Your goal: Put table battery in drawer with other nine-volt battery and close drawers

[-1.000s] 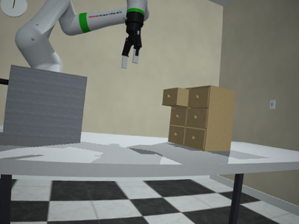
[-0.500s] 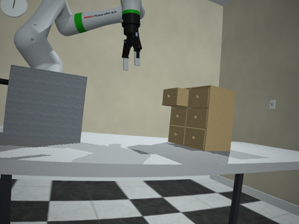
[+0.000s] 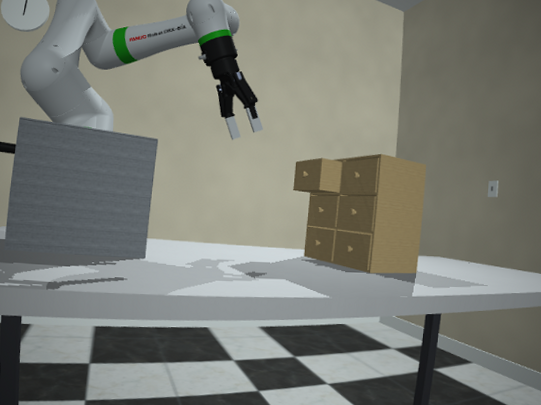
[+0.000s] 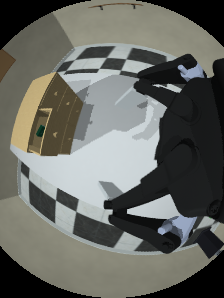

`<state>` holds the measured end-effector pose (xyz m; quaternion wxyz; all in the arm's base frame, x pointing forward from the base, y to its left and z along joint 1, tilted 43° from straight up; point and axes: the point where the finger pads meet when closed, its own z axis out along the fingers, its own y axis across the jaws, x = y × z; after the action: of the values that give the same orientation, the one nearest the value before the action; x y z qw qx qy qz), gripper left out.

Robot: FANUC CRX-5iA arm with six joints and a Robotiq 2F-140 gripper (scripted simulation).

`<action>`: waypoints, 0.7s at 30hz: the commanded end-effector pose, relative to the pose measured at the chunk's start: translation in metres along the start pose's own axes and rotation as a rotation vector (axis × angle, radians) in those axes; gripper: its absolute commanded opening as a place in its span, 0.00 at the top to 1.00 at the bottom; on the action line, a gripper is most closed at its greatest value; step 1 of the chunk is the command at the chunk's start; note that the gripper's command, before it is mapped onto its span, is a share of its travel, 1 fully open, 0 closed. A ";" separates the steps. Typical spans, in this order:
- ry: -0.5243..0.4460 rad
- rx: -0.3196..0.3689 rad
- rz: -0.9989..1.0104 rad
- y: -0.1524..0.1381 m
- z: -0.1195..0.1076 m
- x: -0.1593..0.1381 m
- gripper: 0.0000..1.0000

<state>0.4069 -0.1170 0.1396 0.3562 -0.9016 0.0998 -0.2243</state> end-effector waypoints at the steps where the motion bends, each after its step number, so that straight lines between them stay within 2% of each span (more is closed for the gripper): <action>1: 0.124 -0.002 0.001 0.000 0.013 0.005 0.00; 2: 0.124 -0.002 0.001 0.000 0.013 0.005 0.00; 8: 0.345 -0.002 0.001 0.000 0.038 0.013 0.00; 13: 0.486 -0.001 0.000 0.000 0.054 0.018 0.00; 17: 0.568 -0.001 0.000 0.000 0.063 0.021 0.00; 21: 0.603 -0.002 0.001 0.001 0.066 0.022 0.00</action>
<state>0.4548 -0.0863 0.1060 0.3151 -0.8047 0.1938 -0.4644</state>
